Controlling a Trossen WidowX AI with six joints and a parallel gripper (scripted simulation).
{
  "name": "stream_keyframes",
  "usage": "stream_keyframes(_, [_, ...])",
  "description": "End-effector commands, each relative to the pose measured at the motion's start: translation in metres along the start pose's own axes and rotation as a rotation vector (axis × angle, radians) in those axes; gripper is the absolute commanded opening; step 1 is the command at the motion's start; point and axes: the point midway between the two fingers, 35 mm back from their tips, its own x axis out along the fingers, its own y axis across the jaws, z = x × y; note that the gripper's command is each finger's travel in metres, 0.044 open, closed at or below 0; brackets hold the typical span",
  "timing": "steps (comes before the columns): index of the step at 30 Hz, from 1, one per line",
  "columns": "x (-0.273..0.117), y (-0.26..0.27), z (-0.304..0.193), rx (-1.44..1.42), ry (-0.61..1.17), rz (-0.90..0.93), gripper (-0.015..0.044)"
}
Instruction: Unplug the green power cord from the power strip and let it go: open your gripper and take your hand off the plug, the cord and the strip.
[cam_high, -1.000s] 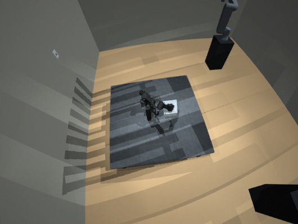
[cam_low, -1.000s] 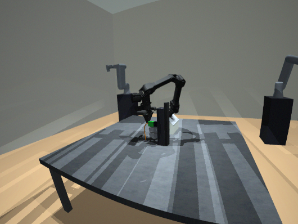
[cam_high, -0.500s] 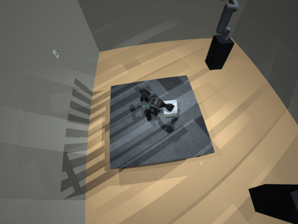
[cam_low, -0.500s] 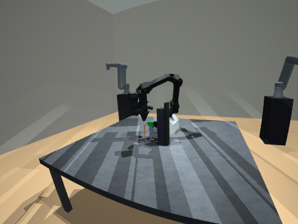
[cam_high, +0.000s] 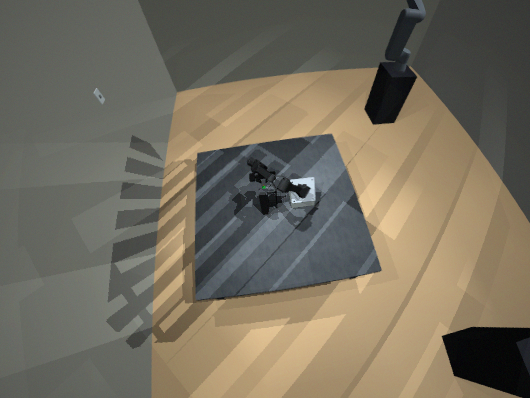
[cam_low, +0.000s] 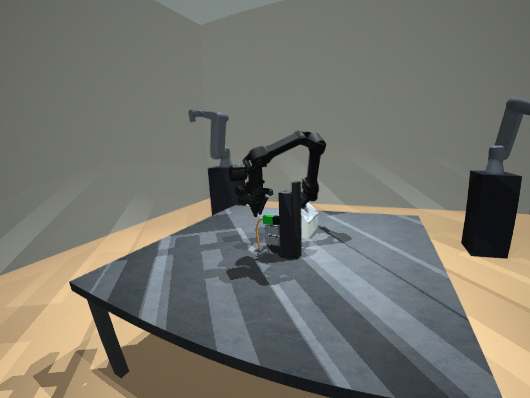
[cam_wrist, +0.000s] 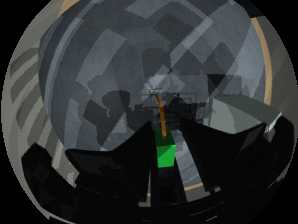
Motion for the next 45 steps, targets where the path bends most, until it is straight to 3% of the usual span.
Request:
stream_keyframes(1, [-0.007, 0.0, 0.0, 0.024, 0.003, 0.014, 0.016])
stream_keyframes(45, [-0.001, 0.0, -0.043, 0.024, 0.006, 0.014, 0.016])
